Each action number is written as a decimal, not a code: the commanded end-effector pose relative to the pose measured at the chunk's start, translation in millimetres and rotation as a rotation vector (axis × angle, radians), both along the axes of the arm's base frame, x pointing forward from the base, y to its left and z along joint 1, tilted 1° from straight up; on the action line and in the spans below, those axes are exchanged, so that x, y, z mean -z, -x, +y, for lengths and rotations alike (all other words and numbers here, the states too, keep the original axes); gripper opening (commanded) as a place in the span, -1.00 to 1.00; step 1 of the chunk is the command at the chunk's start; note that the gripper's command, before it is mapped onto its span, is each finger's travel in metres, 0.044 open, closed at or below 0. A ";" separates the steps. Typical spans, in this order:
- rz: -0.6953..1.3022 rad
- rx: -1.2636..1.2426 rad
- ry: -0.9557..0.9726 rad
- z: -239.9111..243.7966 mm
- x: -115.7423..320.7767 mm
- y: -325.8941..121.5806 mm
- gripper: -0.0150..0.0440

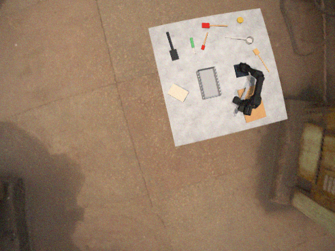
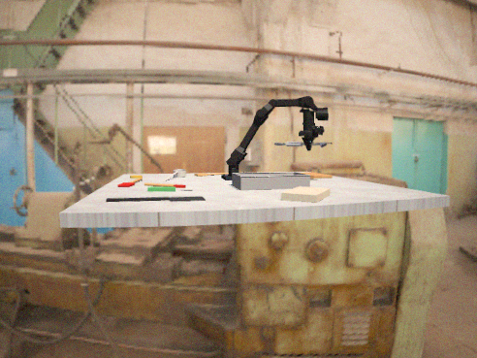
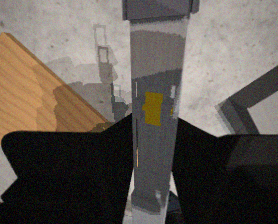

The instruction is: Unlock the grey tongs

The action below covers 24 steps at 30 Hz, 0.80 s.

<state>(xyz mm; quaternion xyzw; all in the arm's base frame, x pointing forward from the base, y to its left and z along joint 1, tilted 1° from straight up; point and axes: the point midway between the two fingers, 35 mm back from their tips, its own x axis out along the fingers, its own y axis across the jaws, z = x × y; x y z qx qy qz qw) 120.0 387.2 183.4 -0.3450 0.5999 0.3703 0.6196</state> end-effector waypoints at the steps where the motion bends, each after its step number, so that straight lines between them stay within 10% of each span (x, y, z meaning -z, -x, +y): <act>1: 0.003 -0.084 0.003 4.9 -0.7 26.5 -1.00; 24: 0.001 -0.569 0.006 4.1 -2.8 184.2 -1.00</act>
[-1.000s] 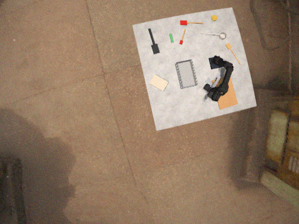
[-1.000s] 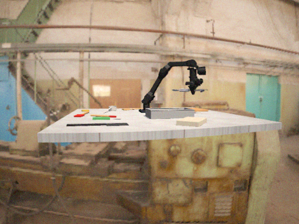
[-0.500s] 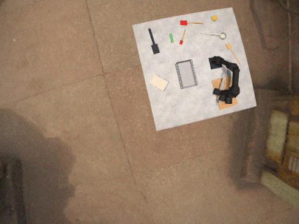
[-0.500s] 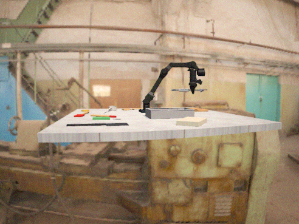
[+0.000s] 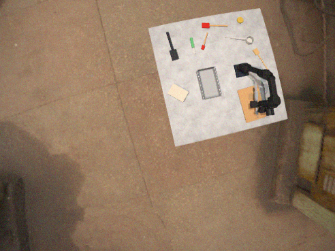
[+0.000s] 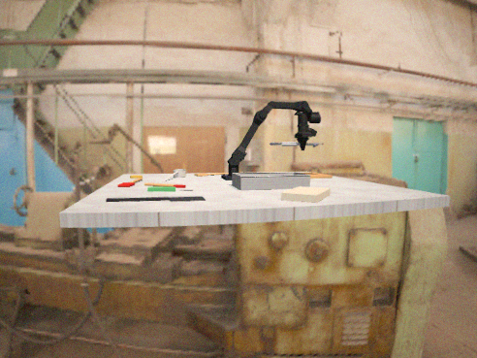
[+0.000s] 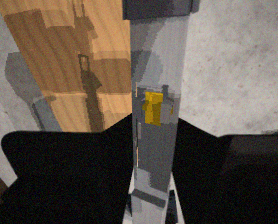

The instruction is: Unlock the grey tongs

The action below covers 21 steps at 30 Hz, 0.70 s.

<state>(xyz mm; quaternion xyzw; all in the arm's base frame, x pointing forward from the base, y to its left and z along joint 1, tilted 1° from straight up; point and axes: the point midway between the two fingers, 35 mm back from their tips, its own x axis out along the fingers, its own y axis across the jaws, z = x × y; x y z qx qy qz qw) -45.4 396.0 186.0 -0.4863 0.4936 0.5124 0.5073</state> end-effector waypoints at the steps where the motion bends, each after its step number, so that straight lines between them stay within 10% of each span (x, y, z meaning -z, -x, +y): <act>1: 0.004 -0.081 0.004 -6.0 -0.2 25.0 -1.00; 21: 0.007 -0.250 -0.050 -18.4 -2.8 77.5 -1.00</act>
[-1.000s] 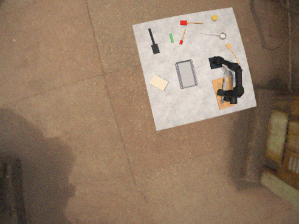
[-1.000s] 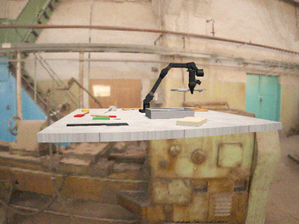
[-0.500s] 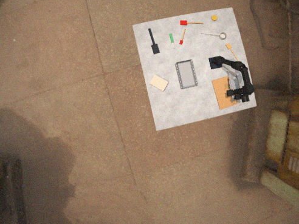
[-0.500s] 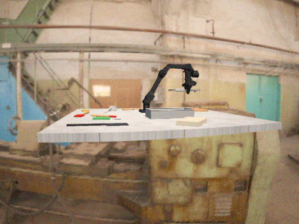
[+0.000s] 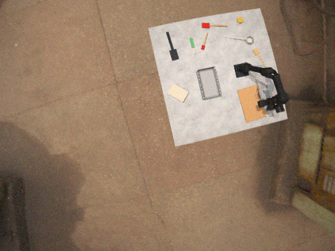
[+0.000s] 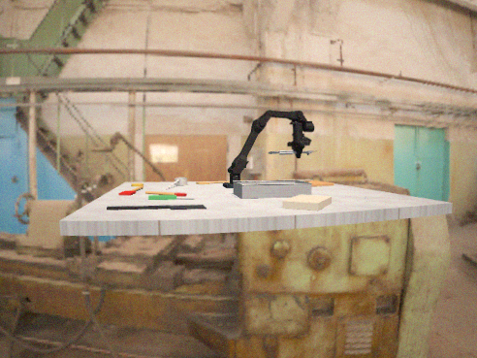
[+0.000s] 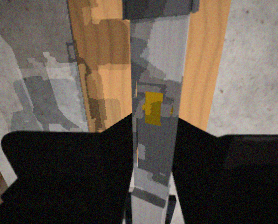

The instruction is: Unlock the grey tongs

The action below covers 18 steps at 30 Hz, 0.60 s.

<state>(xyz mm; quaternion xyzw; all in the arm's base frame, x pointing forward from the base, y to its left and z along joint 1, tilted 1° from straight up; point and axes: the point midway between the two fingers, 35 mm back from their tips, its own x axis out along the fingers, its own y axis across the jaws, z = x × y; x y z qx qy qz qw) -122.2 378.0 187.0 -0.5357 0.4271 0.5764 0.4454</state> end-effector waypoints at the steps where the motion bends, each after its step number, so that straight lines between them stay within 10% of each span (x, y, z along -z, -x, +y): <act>1: 0.009 -0.008 -0.044 0.3 -2.4 1.0 -1.00; 18: 0.068 -0.016 -0.313 8.4 -15.3 4.4 -1.00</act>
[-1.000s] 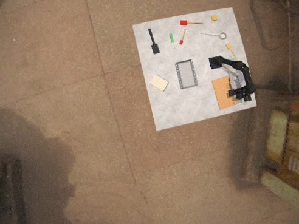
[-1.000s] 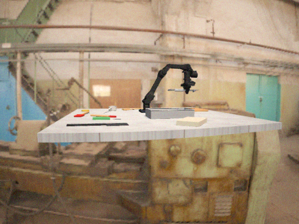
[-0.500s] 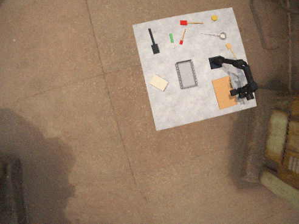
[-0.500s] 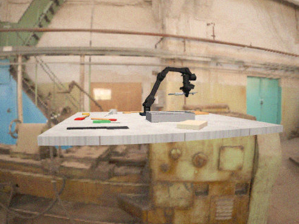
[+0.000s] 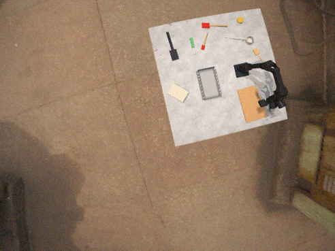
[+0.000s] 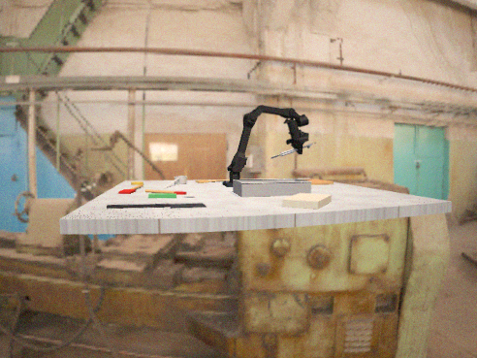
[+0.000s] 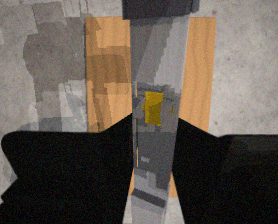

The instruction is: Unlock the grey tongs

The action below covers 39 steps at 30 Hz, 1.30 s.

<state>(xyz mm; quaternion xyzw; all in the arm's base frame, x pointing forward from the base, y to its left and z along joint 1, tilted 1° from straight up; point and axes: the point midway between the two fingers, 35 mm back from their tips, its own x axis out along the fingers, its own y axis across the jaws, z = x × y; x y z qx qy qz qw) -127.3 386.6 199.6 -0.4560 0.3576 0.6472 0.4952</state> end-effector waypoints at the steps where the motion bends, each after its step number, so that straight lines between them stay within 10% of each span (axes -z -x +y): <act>1: 0.008 -0.003 -0.063 0.0 -3.6 -0.5 -1.00; 39: 0.162 0.008 -0.656 -20.3 -39.4 -6.2 -1.00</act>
